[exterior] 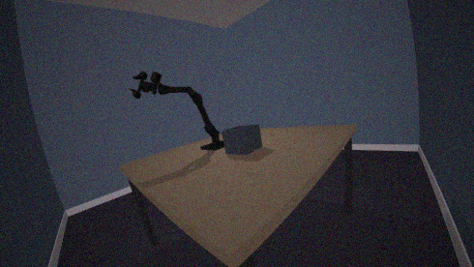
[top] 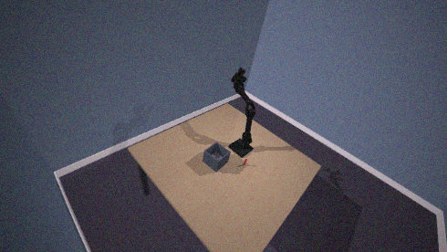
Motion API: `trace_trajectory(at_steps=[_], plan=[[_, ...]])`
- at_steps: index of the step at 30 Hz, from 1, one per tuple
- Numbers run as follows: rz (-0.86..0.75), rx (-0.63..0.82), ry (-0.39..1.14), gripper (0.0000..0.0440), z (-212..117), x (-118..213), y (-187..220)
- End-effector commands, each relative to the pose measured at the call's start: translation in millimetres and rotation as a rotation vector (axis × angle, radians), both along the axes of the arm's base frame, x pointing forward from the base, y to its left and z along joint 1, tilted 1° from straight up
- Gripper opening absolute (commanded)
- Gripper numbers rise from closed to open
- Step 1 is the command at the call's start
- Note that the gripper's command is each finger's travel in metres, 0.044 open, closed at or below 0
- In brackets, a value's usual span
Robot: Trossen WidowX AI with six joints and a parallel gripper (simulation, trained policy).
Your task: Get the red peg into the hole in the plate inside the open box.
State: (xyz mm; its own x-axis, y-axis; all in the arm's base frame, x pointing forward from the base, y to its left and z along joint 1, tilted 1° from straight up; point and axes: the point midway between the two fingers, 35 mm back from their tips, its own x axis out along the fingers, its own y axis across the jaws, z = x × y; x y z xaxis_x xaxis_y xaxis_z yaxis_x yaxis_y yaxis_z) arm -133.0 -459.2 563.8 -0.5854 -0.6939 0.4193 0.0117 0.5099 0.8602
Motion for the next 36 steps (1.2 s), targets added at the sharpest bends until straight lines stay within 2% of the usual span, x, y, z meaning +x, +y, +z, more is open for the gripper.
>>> trace_trajectory(at_steps=[1, 2, 14, 36], plan=[[-0.002, 0.008, -0.006, 0.0424, -2, 1, 0], [0.002, 0.019, -0.012, 0.044, -4, 4, -1], [0.214, 0.023, -0.112, 0.044, -1, 86, 5], [0.652, 0.03, -0.281, 0.044, 5, 226, 63]])
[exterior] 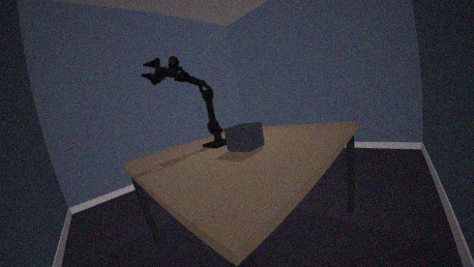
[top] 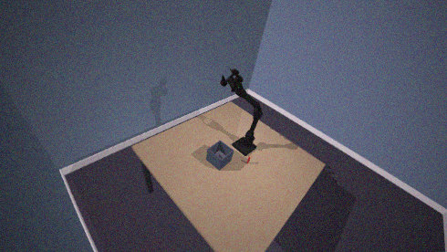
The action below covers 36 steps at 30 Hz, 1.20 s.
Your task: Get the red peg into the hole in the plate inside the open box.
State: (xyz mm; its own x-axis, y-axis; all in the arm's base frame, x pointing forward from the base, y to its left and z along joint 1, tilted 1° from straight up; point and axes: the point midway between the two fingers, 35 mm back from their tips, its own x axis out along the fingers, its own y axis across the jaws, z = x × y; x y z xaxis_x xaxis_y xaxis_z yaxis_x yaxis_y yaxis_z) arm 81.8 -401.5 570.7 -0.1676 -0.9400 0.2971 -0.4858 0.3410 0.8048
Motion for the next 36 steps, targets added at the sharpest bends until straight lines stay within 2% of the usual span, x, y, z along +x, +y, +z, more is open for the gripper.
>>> trace_trajectory(at_steps=[1, 18, 36], plan=[[0.064, 0.009, -0.022, 0.044, -2, 17, 9], [0.401, 0.076, -0.131, 0.044, -15, 99, 72], [0.739, 0.21, -0.208, 0.044, -41, 161, 147]])
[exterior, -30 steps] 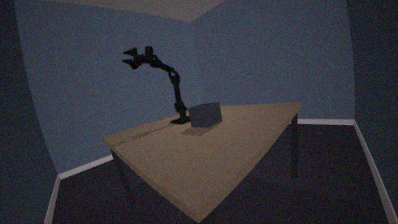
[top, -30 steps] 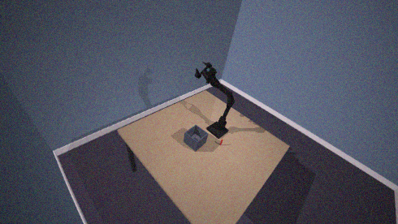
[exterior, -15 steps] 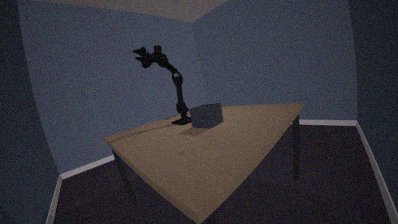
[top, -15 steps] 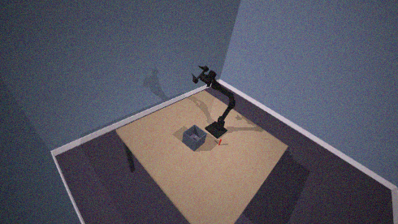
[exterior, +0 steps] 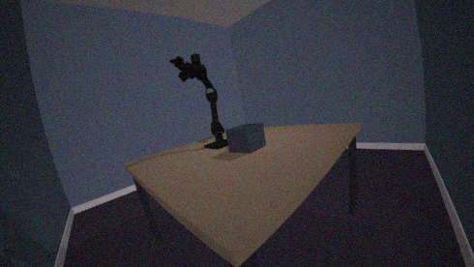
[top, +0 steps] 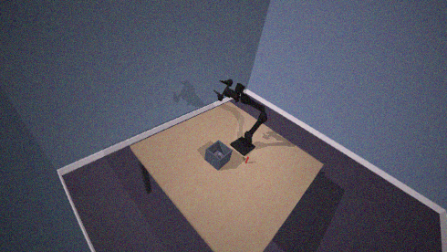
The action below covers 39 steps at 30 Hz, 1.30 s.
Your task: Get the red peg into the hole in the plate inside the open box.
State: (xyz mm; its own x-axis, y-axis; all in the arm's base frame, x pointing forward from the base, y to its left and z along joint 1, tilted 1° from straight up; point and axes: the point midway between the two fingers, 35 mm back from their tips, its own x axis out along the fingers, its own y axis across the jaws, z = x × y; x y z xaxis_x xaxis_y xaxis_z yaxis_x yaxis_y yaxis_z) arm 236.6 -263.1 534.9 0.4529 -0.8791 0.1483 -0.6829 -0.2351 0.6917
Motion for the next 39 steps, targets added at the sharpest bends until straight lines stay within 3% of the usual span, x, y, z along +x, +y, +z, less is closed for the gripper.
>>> trace_trajectory(at_steps=[1, 21, 39], plan=[[0.06, 0.028, -0.004, 0.044, -7, 10, 13], [0.424, 0.203, 0.016, 0.0436, -53, 54, 102], [0.744, 0.354, 0.142, 0.0435, -105, 72, 187]])
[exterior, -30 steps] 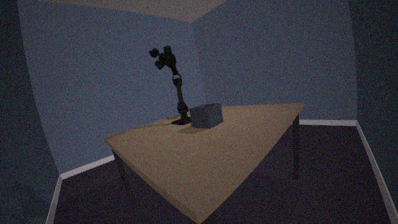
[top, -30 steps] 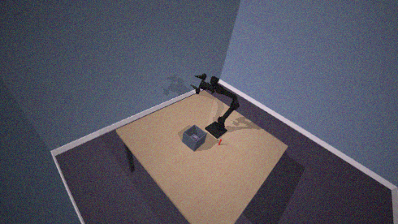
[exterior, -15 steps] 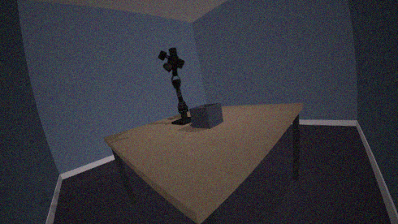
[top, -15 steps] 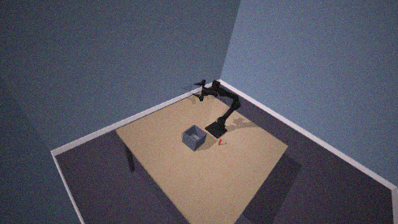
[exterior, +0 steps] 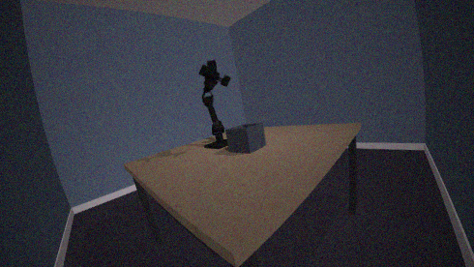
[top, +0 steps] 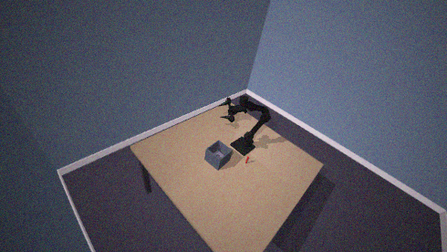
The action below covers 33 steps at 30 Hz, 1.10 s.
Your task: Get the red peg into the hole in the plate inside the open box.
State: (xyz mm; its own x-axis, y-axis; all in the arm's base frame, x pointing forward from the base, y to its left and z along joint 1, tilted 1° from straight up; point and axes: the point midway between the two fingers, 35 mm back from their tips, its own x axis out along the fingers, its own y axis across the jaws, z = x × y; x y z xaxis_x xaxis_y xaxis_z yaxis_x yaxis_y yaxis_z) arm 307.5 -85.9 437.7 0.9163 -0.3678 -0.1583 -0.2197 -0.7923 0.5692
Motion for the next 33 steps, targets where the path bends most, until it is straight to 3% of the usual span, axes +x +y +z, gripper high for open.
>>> trace_trajectory(at_steps=[1, 18, 33], plan=[[0.06, 0.021, 0.029, 0.0435, -11, 1, 15], [0.411, 0.054, 0.22, 0.0434, -69, -5, 101], [0.748, 0.006, 0.459, 0.0429, -132, -33, 173]])
